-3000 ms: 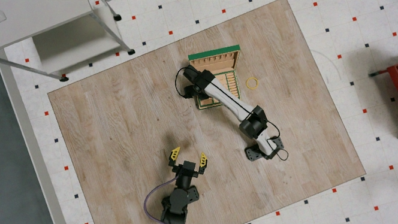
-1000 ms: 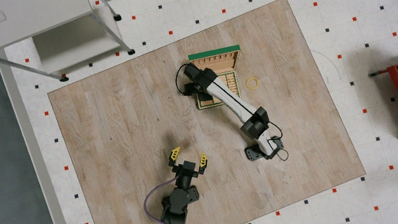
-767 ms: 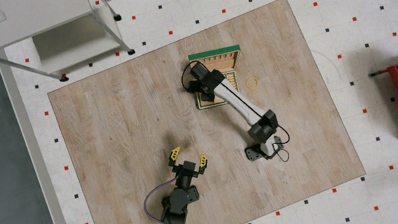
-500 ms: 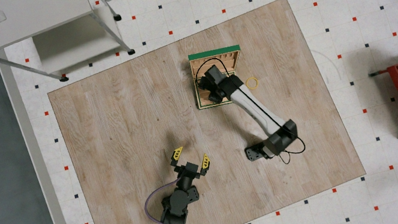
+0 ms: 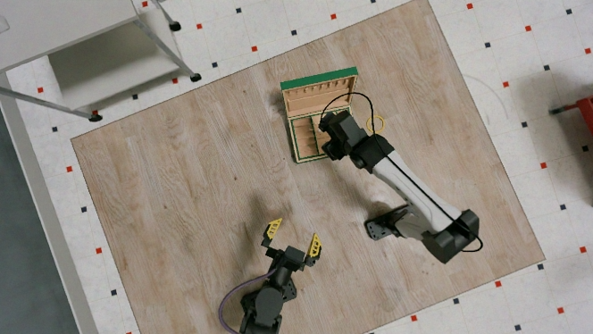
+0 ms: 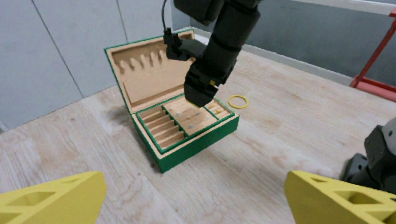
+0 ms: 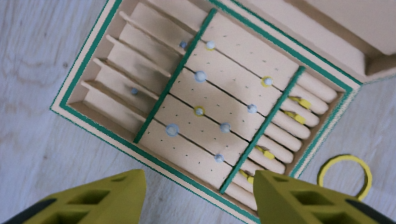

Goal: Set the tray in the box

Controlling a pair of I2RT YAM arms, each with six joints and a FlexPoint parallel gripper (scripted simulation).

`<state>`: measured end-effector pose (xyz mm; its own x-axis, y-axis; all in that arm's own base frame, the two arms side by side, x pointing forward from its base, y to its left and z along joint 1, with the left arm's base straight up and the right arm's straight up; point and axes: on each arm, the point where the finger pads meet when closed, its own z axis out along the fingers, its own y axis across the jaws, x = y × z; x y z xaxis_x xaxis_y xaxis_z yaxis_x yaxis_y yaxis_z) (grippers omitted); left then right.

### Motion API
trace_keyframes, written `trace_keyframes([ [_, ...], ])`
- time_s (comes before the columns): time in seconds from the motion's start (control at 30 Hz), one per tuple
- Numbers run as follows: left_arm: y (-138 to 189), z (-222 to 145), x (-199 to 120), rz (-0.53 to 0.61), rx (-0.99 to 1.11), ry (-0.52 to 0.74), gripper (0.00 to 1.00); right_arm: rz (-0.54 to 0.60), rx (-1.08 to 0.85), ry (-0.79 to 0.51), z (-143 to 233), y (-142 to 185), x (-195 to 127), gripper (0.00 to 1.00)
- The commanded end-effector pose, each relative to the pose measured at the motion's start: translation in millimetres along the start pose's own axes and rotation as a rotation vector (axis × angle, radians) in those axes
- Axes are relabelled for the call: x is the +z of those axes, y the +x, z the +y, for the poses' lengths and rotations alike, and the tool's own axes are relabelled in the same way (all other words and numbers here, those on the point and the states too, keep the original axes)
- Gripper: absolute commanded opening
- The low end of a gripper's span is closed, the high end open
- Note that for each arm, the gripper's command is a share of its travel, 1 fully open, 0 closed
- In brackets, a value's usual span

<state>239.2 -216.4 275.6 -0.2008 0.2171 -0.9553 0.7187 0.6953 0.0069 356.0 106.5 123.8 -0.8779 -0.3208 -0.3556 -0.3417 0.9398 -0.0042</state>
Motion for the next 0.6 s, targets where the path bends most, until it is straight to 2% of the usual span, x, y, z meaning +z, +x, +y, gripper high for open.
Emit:
trace_keyframes([
  [0.0,-16.2,-5.8,-1.8,-0.02,0.02,0.022,1.0,-0.111,0.075,0.034,-4.5,-14.6,-14.2,0.61],
  [0.57,-20.6,-5.7,-1.9,-0.024,0.022,0.015,1.0,-0.1,0.059,0.025,-2.8,-12.5,-14.7,0.61],
])
